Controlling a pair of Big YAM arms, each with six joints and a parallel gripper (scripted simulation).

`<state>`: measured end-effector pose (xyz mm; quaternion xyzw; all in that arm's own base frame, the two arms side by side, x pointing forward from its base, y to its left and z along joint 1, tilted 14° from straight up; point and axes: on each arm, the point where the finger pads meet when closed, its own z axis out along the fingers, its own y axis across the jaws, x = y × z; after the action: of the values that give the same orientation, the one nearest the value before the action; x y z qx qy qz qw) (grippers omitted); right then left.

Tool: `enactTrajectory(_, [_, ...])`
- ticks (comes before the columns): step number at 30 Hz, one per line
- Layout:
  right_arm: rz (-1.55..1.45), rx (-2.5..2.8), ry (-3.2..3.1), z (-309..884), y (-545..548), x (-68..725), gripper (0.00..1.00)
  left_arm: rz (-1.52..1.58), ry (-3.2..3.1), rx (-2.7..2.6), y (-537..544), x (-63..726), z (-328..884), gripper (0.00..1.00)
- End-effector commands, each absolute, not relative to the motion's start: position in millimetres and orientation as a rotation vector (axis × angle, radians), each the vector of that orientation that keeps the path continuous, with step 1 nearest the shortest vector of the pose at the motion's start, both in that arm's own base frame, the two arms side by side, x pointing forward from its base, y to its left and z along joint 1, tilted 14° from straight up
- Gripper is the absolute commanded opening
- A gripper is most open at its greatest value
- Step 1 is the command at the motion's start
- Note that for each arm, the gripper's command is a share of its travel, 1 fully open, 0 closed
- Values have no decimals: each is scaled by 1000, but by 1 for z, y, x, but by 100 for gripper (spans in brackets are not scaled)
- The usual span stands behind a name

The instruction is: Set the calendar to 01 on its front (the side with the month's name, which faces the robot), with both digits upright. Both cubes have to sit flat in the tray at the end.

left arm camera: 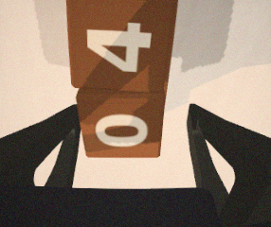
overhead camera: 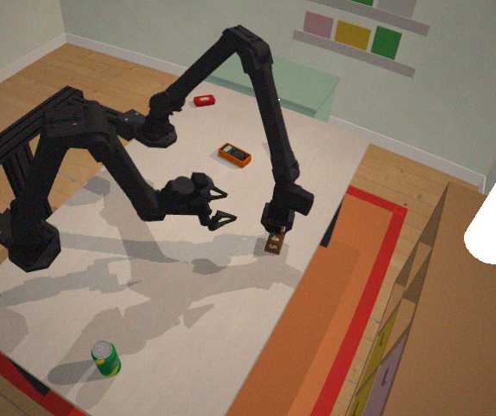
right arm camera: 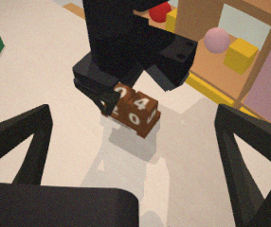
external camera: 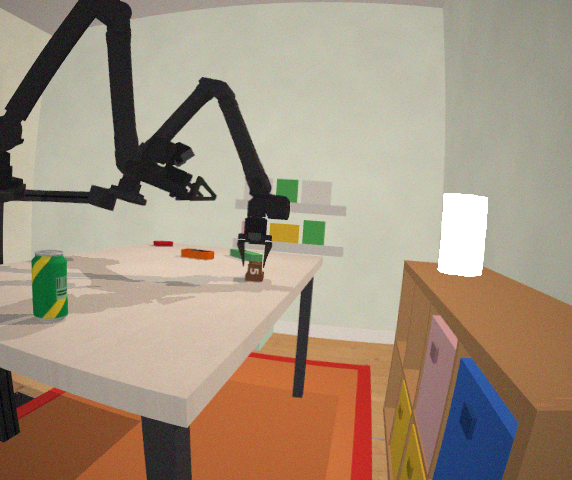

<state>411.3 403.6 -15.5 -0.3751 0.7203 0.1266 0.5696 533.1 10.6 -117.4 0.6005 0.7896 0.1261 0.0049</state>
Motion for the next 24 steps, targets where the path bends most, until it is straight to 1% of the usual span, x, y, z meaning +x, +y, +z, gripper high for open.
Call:
enactTrajectory(1, [308,-865,1659,-1,413,418,100,396,2475,1869,19,544,-126,64])
enactTrajectory(5, [308,-865,1659,-1,413,418,100,396,2475,1869,19,544,-126,64])
enactTrajectory(6, [308,-865,1659,-1,413,418,100,396,2475,1869,19,544,-126,56])
enactTrajectory(10, [308,-865,1659,-1,413,418,100,397,2470,1875,12,539,-119,56])
enactTrajectory(24, [308,-865,1659,-1,413,418,100,384,2488,1874,19,534,-131,36])
